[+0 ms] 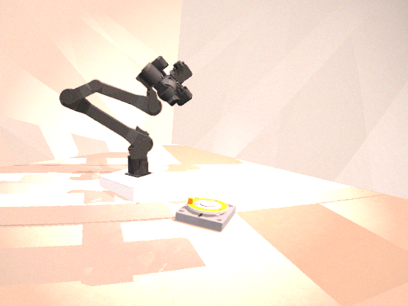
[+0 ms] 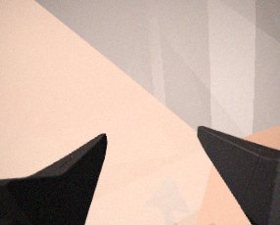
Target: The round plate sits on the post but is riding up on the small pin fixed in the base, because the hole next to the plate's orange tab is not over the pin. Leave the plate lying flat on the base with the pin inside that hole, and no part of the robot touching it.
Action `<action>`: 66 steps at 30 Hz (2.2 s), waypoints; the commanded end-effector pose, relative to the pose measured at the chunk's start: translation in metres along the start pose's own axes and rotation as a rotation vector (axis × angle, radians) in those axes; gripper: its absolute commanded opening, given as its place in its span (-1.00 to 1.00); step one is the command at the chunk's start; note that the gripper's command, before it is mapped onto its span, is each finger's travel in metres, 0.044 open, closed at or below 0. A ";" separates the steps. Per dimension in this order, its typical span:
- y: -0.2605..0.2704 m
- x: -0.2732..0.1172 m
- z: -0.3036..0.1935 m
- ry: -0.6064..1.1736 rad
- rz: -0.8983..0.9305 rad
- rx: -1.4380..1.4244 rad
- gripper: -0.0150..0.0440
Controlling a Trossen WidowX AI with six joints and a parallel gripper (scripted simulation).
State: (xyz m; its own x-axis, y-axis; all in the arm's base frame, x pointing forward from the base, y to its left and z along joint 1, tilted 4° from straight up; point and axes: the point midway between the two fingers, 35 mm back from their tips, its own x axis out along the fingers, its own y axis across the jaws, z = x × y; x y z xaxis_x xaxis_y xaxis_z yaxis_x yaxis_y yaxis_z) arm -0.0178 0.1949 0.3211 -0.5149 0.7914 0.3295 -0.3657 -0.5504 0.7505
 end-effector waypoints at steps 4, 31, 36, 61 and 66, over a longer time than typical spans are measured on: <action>-0.041 -0.009 0.060 -0.217 -0.191 -0.006 0.51; -0.203 -0.299 0.141 -0.627 -1.635 0.232 -0.49; -0.199 -0.350 0.103 -0.490 -1.858 0.413 -0.49; -0.152 -0.419 0.004 0.041 -2.028 0.902 -0.49; -0.169 -0.427 -0.011 0.041 -2.028 0.902 -0.49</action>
State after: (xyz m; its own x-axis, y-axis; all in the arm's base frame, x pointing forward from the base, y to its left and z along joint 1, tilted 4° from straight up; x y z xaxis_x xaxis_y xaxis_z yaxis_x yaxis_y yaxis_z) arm 0.2599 -0.0516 0.0644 -0.0154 -0.0350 -0.9993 0.0759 0.9965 -0.0361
